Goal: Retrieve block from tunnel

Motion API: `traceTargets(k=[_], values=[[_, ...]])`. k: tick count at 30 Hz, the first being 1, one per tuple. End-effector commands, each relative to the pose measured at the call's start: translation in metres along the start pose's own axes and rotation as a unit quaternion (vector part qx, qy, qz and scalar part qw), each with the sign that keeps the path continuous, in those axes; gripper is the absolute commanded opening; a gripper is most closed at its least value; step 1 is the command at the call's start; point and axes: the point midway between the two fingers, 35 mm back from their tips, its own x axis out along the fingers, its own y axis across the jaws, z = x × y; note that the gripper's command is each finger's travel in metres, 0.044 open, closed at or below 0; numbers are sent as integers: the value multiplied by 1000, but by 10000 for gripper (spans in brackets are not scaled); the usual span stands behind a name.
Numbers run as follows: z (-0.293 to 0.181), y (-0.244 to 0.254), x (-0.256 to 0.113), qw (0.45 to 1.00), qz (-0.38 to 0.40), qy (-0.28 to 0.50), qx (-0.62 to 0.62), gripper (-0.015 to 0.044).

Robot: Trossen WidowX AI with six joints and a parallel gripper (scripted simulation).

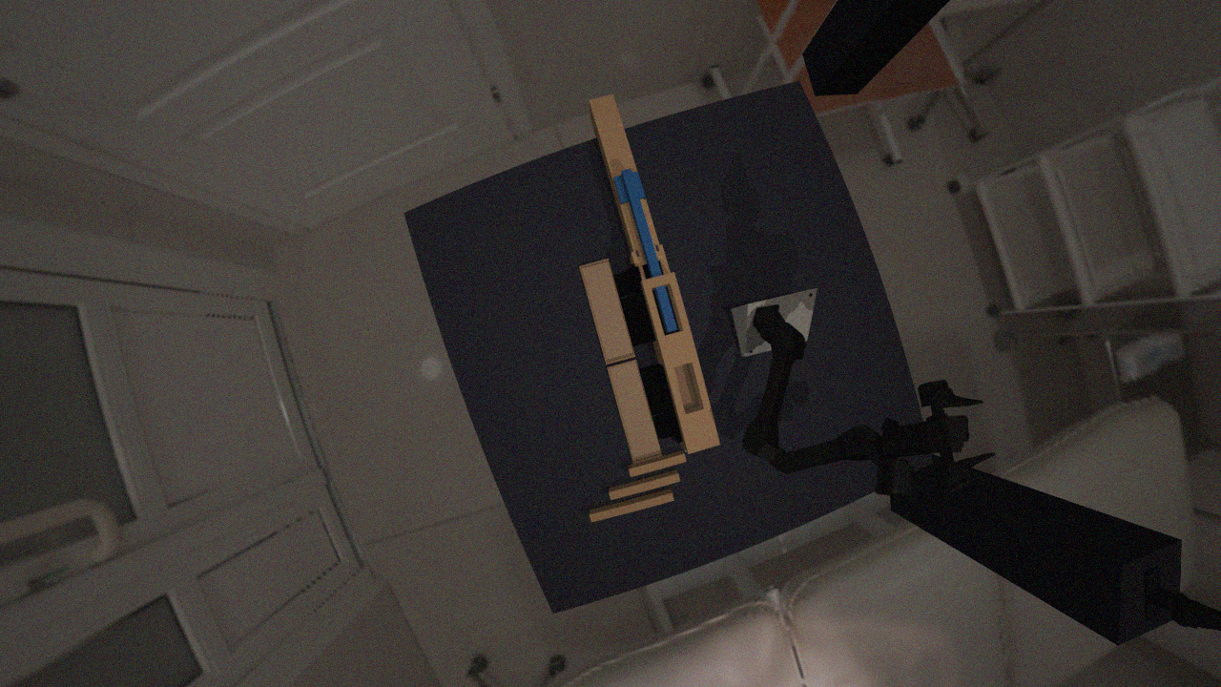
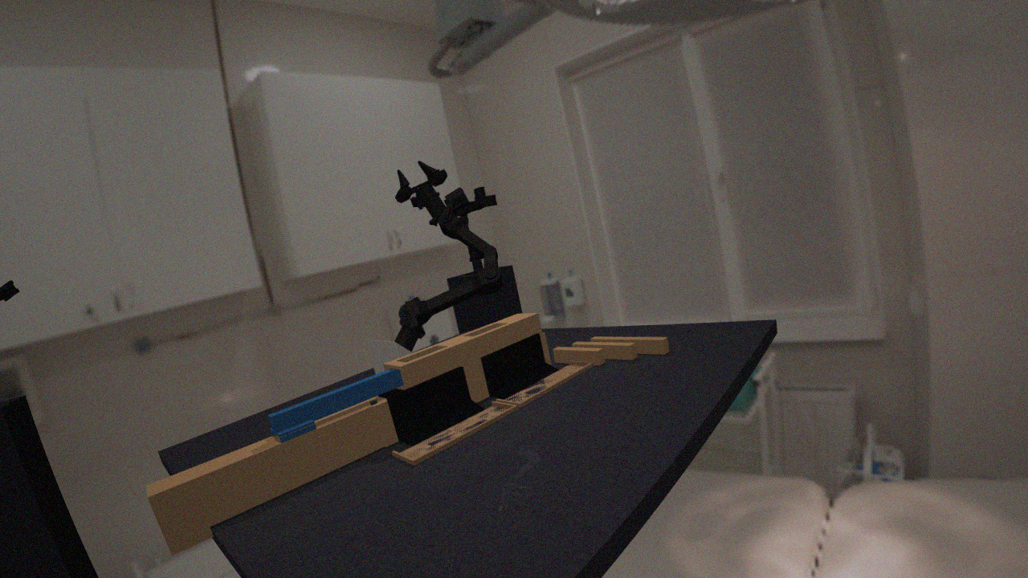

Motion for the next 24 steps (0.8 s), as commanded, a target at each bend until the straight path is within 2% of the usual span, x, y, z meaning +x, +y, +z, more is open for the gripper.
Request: traceTargets(k=[1, 5, 13, 20, 24], values=[[0, 0, 0, 1000, 0, 0, 0, 426], [-17, -35, 9, 997, -55, 48, -11, 440], [-101, -131, 4, 951, -182, 245, -54, 440], [-180, -180, -34, 877, -224, 416, -84, 440], [-224, -204, -77, 812, -236, 525, -98, 440]])
